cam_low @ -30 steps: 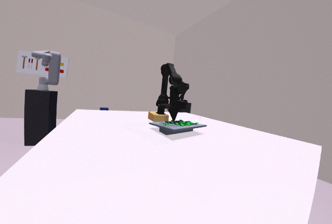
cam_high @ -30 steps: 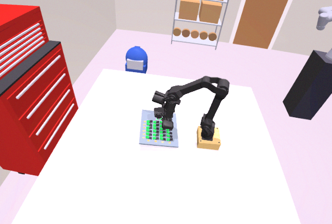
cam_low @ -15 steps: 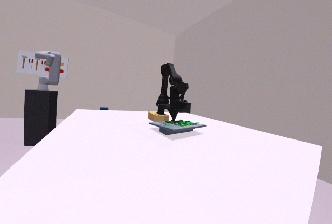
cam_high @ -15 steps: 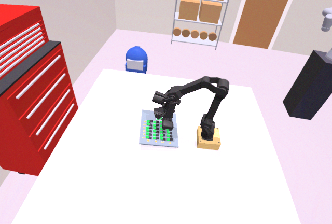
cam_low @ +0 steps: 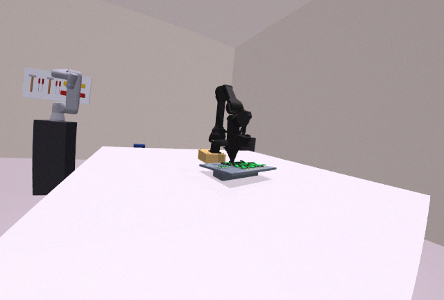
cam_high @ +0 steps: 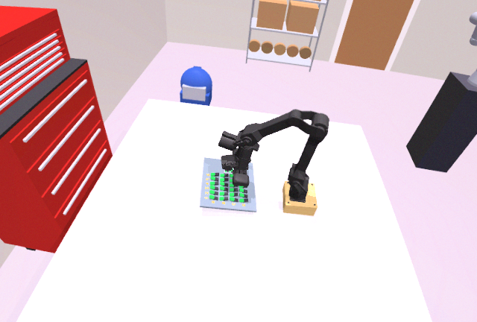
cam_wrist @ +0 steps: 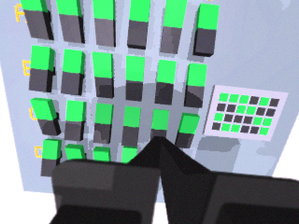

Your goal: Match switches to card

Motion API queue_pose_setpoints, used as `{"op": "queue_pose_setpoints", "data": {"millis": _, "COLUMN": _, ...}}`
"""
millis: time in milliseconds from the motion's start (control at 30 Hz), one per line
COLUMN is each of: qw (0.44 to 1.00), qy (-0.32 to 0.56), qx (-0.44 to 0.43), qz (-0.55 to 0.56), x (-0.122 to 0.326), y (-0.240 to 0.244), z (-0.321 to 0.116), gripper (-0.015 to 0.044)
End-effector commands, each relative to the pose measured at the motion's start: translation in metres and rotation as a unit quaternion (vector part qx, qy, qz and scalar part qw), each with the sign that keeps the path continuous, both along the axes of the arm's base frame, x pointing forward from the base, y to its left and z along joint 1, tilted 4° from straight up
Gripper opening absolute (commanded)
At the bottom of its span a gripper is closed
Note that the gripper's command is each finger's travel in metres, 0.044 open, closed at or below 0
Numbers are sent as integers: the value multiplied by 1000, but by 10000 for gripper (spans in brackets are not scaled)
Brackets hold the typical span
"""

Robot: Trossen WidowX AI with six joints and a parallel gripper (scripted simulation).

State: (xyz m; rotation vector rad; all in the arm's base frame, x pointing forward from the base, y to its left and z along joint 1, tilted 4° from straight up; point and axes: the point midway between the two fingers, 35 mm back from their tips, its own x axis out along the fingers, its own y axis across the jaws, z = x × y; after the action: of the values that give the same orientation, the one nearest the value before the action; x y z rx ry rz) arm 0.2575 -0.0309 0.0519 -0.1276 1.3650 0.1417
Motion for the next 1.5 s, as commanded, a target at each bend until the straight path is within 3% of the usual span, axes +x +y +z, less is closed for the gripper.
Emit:
{"op": "queue_pose_setpoints", "data": {"millis": 0, "qw": 1000, "qy": -1, "qx": 2, "qz": 0, "x": 1, "y": 1, "z": -1, "gripper": 0}}
{"op": "queue_pose_setpoints", "data": {"millis": 533, "qw": 1000, "qy": -1, "qx": 2, "qz": 0, "x": 1, "y": 1, "z": -3, "gripper": 0}}
{"op": "queue_pose_setpoints", "data": {"millis": 767, "qw": 1000, "qy": 12, "qx": 0, "qz": -1, "x": -9, "y": -1, "z": 61, "gripper": 0}}
{"op": "queue_pose_setpoints", "data": {"millis": 1067, "qw": 1000, "qy": 13, "qx": -1, "qz": -1, "x": -30, "y": -5, "z": 57, "gripper": 0}}
{"op": "queue_pose_setpoints", "data": {"millis": 1200, "qw": 1000, "qy": 24, "qx": -3, "qz": -1, "x": -24, "y": -4, "z": 26, "gripper": 0}}
{"op": "queue_pose_setpoints", "data": {"millis": 1467, "qw": 1000, "qy": 25, "qx": -3, "qz": -1, "x": -22, "y": -3, "z": 13, "gripper": 0}}
